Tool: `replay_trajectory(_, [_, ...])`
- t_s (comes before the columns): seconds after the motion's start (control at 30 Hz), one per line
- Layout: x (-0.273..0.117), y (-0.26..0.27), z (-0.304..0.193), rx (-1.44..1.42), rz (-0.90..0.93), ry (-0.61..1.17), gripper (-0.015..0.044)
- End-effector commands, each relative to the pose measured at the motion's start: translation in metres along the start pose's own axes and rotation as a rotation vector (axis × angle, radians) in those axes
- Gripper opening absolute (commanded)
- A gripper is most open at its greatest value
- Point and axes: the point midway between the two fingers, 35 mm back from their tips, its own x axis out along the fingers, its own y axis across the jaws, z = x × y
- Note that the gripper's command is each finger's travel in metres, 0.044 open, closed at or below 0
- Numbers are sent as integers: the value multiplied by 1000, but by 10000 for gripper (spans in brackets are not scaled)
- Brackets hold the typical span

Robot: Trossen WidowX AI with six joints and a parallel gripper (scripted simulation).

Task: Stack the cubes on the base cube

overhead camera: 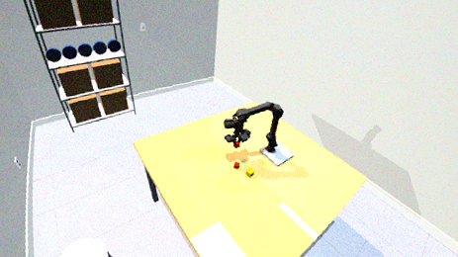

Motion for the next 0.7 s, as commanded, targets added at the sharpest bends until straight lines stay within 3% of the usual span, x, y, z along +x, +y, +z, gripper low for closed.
replay_trajectory(0.0, [-8, 0, 1, -5, -7, -2, 105])
replay_trajectory(0.67, [0, -12, 46, 473, -7, -7, 105])
